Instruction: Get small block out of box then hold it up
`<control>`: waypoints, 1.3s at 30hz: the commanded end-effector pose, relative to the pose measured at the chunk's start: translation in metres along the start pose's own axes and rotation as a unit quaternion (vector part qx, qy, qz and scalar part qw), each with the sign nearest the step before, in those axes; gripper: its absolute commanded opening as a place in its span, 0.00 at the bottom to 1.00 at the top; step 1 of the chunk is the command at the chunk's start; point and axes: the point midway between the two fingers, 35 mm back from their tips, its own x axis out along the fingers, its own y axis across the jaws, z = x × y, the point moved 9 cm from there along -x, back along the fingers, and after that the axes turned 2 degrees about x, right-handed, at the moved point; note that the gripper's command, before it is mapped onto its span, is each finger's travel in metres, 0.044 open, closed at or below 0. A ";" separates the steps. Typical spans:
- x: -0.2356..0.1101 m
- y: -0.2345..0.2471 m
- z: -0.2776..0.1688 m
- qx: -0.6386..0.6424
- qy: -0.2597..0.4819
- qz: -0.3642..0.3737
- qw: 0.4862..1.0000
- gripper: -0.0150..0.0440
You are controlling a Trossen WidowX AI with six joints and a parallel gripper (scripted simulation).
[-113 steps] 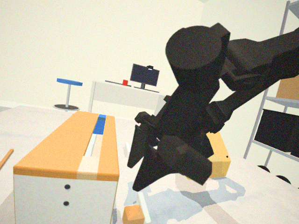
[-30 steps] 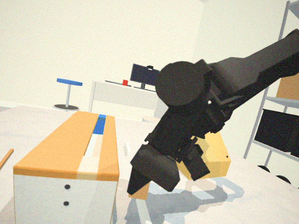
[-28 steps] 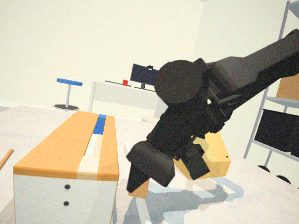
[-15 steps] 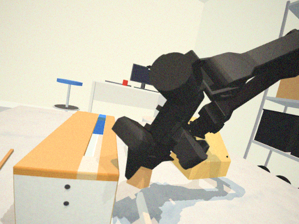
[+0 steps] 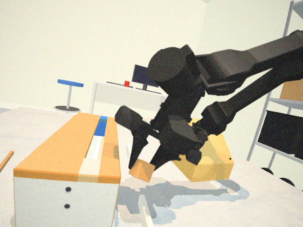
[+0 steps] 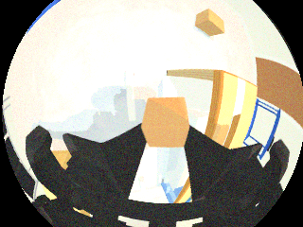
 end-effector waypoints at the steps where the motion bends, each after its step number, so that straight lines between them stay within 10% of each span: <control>1: -0.002 0.001 -0.004 0.066 -0.001 0.004 0.998 0.25; 19: -0.017 0.000 -0.021 0.416 -0.008 0.018 0.909 0.25; 39: -0.034 0.002 -0.038 0.740 -0.012 0.038 0.671 0.25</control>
